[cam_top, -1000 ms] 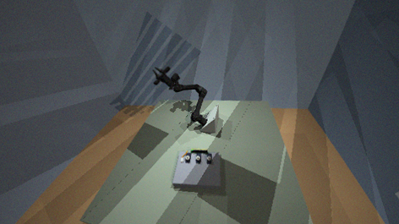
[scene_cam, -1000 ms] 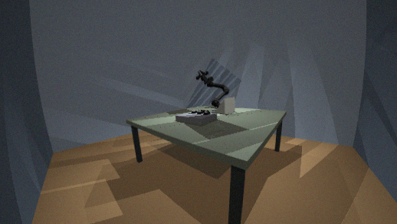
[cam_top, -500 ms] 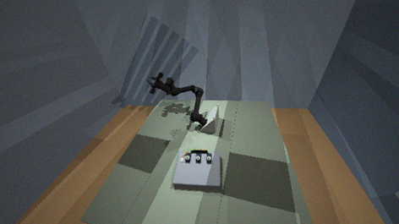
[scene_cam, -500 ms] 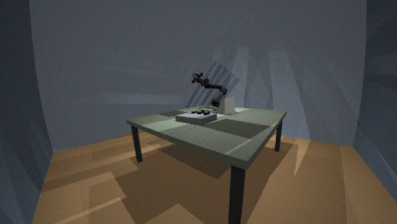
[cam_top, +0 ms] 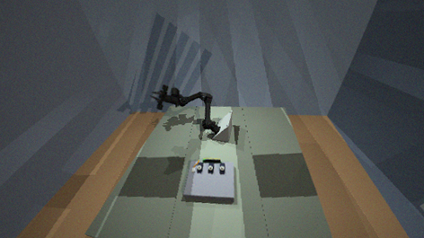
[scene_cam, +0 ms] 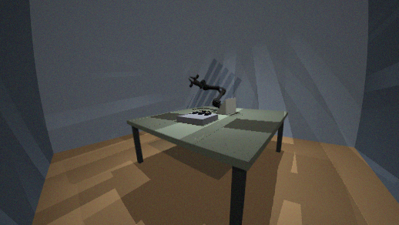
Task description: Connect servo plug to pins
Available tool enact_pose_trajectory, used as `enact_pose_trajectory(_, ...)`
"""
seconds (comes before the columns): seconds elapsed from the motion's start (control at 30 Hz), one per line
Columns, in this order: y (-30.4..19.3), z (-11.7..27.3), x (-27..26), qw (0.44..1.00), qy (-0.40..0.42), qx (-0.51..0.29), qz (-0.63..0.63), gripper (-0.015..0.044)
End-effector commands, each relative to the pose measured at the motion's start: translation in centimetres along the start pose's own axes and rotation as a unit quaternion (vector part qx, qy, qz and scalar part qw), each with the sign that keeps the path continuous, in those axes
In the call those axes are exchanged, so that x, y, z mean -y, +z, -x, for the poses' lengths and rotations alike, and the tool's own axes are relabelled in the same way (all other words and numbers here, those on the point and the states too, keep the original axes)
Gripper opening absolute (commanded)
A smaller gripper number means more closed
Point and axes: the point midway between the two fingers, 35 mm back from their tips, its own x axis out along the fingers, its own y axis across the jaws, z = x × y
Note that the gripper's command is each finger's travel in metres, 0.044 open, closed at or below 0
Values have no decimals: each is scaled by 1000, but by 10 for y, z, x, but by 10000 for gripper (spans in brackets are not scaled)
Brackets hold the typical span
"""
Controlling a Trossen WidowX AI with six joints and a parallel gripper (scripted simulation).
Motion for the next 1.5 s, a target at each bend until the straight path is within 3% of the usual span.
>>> enact_pose_trajectory(0.0, -17, -3, 23, 999, -29, -21, 16, 115)
enact_pose_trajectory(0.7, -115, 5, 109, 971, -124, -172, 110, 115)
enact_pose_trajectory(1.47, -235, 58, 166, 884, -138, -379, 234, 115)
